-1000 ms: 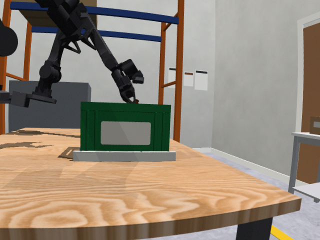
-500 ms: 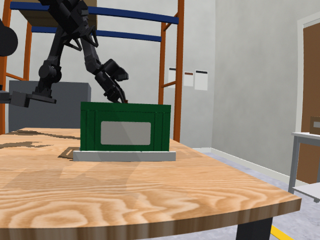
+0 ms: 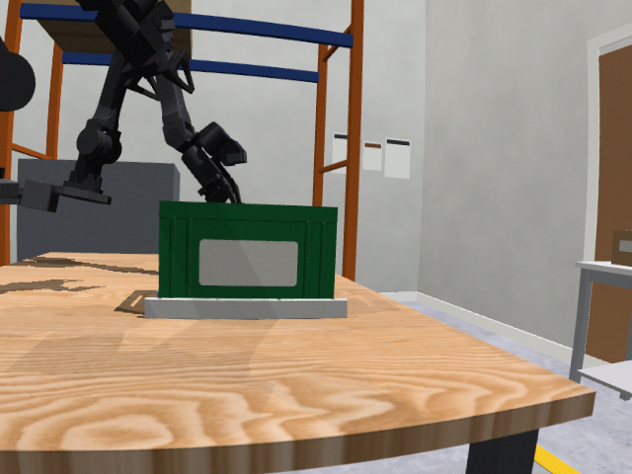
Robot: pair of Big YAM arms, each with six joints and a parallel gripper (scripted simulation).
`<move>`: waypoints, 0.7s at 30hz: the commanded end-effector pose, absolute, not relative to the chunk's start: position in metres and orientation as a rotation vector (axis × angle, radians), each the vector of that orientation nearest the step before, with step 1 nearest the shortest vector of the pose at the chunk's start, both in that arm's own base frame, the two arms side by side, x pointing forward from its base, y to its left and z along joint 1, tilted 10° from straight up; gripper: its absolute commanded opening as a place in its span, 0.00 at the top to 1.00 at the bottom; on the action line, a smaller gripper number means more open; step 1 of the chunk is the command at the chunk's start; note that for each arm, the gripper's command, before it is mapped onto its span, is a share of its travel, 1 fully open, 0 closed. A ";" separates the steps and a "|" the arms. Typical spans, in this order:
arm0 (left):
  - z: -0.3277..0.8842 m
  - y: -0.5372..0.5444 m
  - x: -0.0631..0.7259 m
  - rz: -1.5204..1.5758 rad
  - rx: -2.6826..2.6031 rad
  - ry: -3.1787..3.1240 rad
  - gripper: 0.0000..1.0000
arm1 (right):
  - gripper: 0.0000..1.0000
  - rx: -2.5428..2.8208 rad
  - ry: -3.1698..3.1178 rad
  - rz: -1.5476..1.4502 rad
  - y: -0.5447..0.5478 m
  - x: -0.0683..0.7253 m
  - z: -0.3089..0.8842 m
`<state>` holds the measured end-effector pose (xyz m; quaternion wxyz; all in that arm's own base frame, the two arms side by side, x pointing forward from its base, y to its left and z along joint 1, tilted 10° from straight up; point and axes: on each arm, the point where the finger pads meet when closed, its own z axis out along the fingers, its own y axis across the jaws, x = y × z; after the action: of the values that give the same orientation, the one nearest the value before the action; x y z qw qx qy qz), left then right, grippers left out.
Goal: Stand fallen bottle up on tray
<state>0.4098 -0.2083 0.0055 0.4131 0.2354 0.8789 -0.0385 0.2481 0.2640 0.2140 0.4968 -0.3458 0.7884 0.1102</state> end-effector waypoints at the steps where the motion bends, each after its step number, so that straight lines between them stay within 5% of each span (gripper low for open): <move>1: 0.011 -0.213 0.421 -0.095 0.599 2.167 0.76 | 0.00 -0.809 1.871 0.293 0.274 0.254 0.243; 21: 0.039 -0.220 0.438 -0.105 0.580 2.136 0.76 | 0.00 -0.809 1.871 0.293 0.274 0.254 0.243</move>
<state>0.4108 -0.2088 0.0051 0.4083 0.2400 0.8800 -0.0355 0.2481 0.2640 0.2140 0.4968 -0.3458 0.7884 0.1101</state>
